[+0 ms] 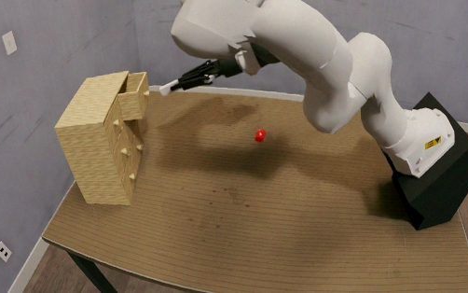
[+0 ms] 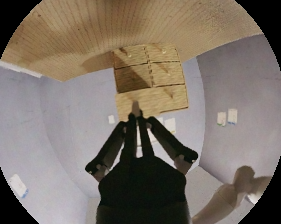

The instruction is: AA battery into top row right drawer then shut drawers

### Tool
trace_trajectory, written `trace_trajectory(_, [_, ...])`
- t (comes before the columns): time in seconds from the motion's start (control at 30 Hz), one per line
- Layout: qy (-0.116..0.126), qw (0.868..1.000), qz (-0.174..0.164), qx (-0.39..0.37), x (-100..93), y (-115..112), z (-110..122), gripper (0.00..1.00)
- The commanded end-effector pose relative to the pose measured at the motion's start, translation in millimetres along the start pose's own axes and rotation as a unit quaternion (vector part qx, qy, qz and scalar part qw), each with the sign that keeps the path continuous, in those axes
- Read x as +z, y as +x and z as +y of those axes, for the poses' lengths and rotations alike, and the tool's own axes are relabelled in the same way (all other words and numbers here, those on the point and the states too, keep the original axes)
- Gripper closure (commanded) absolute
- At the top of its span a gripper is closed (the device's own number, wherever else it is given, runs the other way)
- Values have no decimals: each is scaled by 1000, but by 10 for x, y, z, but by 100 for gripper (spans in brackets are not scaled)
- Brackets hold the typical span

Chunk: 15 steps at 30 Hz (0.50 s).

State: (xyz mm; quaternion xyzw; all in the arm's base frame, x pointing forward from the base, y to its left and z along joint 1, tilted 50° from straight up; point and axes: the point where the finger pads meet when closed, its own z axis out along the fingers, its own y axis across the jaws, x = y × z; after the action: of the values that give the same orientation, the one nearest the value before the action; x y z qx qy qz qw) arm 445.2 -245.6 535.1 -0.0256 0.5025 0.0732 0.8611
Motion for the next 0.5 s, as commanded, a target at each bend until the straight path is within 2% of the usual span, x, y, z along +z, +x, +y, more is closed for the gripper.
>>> trace_trajectory(0.0, [0,1000,0,1,23,-16,-4,90])
trace_trajectory(0.47, [0,1000,0,1,118,-51,-4,90])
